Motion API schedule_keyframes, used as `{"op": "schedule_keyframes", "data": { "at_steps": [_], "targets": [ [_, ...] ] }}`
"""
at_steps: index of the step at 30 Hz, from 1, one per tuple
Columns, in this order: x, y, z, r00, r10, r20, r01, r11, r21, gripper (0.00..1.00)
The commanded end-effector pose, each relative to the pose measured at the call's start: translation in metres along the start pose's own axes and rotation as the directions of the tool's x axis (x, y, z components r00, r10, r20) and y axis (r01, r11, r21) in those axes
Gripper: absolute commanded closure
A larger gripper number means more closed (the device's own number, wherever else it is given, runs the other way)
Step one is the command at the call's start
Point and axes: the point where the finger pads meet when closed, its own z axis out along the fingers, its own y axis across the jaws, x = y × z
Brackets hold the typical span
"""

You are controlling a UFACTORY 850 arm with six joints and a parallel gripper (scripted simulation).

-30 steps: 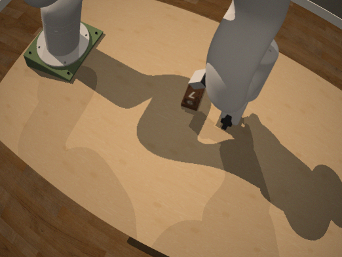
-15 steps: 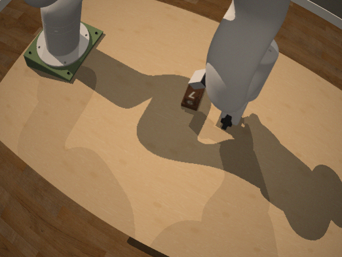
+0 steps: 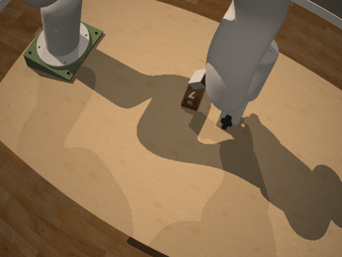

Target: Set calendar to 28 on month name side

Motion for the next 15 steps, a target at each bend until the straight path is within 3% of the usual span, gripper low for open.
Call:
{"op": "schedule_keyframes", "data": {
  "at_steps": [1, 15],
  "targets": [
    [-0.0008, 0.0, -0.0005, 1.0, 0.0, 0.002, 0.0, 1.0, 0.0, 0.71],
    [-0.0008, 0.0, -0.0005, 1.0, 0.0, 0.002, 0.0, 1.0, 0.0, 0.59]
  ]
}}
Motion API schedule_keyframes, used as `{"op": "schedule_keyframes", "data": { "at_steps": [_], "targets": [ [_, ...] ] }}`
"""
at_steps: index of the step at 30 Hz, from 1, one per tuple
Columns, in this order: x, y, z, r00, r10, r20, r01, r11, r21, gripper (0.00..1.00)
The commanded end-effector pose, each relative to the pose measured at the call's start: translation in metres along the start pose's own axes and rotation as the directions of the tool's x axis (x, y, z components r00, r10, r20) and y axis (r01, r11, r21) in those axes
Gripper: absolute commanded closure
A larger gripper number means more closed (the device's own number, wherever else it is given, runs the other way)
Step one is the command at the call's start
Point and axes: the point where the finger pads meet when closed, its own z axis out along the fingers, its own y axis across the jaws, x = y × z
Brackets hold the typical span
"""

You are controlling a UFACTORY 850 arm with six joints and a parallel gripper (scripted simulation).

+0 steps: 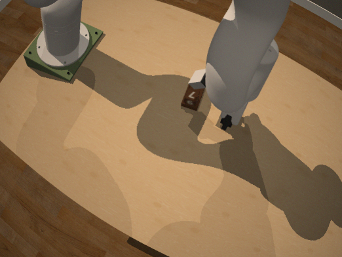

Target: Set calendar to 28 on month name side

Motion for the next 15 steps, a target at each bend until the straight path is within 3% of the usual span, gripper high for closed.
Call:
{"op": "schedule_keyframes", "data": {
  "at_steps": [1, 4, 15],
  "targets": [
    [-0.0008, 0.0, -0.0005, 1.0, 0.0, 0.002, 0.0, 1.0, 0.0, 0.55],
    [-0.0008, 0.0, -0.0005, 1.0, 0.0, 0.002, 0.0, 1.0, 0.0, 0.51],
    [-0.0008, 0.0, -0.0005, 1.0, 0.0, 0.002, 0.0, 1.0, 0.0, 0.51]
  ]
}}
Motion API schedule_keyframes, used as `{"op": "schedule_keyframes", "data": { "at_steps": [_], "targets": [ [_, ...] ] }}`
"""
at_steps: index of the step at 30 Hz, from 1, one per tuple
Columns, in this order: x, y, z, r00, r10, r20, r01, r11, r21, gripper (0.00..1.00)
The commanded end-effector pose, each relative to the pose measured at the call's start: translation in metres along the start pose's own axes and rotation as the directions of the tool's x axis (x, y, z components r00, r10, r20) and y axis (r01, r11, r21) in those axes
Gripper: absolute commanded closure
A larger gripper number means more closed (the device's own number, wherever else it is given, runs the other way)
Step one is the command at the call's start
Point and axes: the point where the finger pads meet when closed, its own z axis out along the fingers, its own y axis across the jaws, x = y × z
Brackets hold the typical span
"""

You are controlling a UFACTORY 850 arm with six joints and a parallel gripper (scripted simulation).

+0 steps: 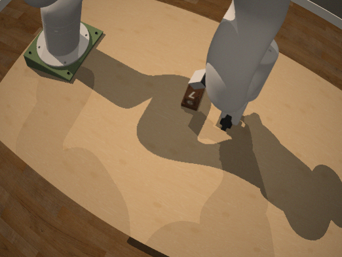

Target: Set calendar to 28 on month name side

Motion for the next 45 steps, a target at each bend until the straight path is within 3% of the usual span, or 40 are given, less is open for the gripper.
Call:
{"op": "schedule_keyframes", "data": {
  "at_steps": [1, 14, 24, 33, 34, 45],
  "targets": [
    [-0.001, 0.0, -0.001, 1.0, 0.0, 0.002, 0.0, 1.0, 0.0, 0.51],
    [-0.001, 0.0, -0.032, 1.0, 0.0, 0.002, 0.0, 1.0, 0.0, 0.51],
    [-0.001, 0.0, -0.082, 1.0, 0.0, 0.002, 0.0, 1.0, 0.0, 0.51],
    [-0.001, 0.0, -0.091, 1.0, 0.0, 0.002, 0.0, 1.0, 0.0, 0.51],
    [-0.001, 0.0, -0.091, 1.0, 0.0, 0.002, 0.0, 1.0, 0.0, 0.0],
    [-0.001, 0.0, -0.091, 1.0, 0.0, 0.002, 0.0, 1.0, 0.0, 0.0]
  ]
}}
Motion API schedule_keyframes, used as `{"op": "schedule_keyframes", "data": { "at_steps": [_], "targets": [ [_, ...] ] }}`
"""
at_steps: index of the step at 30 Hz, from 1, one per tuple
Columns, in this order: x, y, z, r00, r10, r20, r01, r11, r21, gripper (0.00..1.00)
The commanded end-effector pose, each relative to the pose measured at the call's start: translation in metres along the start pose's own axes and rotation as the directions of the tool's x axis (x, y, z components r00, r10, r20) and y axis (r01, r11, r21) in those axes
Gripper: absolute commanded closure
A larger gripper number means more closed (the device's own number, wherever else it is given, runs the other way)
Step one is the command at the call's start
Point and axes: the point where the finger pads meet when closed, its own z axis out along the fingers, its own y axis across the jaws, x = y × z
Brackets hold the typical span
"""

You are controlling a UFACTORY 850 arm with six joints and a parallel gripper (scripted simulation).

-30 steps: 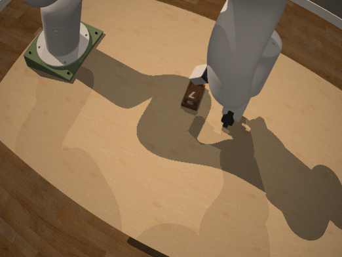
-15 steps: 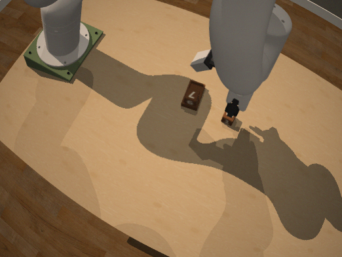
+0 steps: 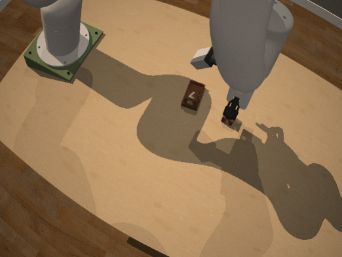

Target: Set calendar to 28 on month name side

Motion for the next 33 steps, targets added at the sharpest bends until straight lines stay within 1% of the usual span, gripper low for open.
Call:
{"op": "schedule_keyframes", "data": {
  "at_steps": [1, 12, 18, 20, 24, 27, 28, 29, 30, 31, 32, 33],
  "targets": [
    [-0.0009, 0.0, -0.0008, 1.0, 0.0, 0.002, 0.0, 1.0, 0.0, 0.0],
    [-0.001, 0.0, -0.0008, 1.0, 0.005, 0.002, -0.005, 1.0, 0.0, 0.0],
    [-0.0022, 0.0, -0.0009, 0.997, 0.071, 0.002, -0.071, 0.997, 0.0, 0.0],
    [-0.0022, 0.0, -0.0009, 0.997, 0.071, 0.002, -0.071, 0.997, 0.0, 0.0],
    [-0.0041, 0.0001, -0.0012, 0.984, 0.176, 0.002, -0.176, 0.984, 0.0, 0.0],
    [-0.0062, 0.0002, -0.0014, 0.959, 0.283, 0.002, -0.283, 0.959, -0.001, 0.0],
    [-0.0063, 0.0002, -0.0014, 0.957, 0.289, 0.002, -0.289, 0.957, -0.001, 0.0],
    [-0.007, 0.0002, -0.0015, 0.945, 0.328, 0.002, -0.328, 0.945, -0.001, 0.0],
    [-0.0071, 0.0002, -0.0016, 0.943, 0.333, 0.002, -0.333, 0.943, -0.001, 0.0],
    [-0.008, 0.0002, -0.0017, 0.926, 0.377, 0.002, -0.377, 0.926, -0.001, 0.0],
    [-0.008, 0.0002, -0.0017, 0.925, 0.38, 0.002, -0.38, 0.925, -0.001, 0.0],
    [-0.0089, 0.0002, -0.0018, 0.905, 0.425, 0.002, -0.425, 0.905, -0.001, 0.0]
  ]
}}
